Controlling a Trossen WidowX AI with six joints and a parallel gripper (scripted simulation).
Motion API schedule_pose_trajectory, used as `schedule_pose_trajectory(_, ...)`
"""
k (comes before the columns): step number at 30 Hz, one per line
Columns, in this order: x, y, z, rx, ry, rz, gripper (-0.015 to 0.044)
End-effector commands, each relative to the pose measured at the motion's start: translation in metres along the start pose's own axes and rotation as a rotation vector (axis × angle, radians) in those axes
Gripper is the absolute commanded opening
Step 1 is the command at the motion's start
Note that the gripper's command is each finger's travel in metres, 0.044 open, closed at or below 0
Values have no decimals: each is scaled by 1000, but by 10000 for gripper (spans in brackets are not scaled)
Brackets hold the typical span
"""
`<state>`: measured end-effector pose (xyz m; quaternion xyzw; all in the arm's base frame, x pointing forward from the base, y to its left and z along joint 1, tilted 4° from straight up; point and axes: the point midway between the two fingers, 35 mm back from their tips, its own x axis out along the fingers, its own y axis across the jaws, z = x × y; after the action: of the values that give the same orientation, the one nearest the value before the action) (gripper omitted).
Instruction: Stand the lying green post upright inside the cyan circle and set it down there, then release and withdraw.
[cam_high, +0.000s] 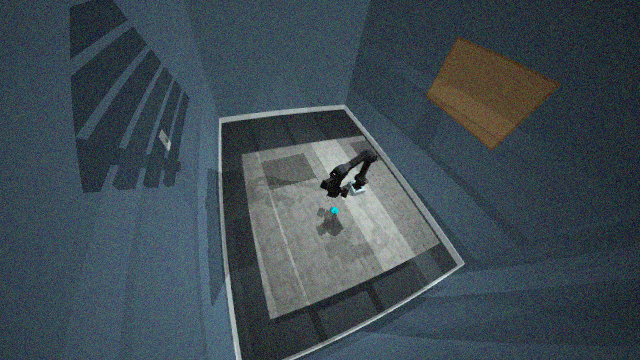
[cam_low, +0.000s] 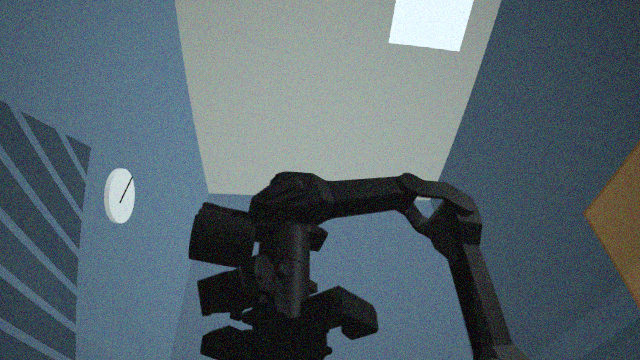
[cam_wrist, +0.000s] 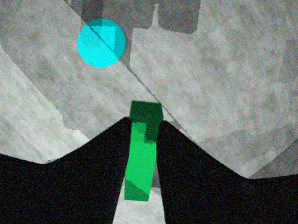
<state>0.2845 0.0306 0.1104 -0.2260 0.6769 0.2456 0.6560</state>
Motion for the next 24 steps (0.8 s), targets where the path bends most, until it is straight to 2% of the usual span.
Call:
schedule_pose_trajectory(1, -2, 12, 7, -84, -3, 3, 23)
schedule_pose_trajectory(15, -4, 53, 25, -352, -3, 10, 23)
schedule_pose_trajectory(24, -1, 55, 28, -353, -28, 20, 23)
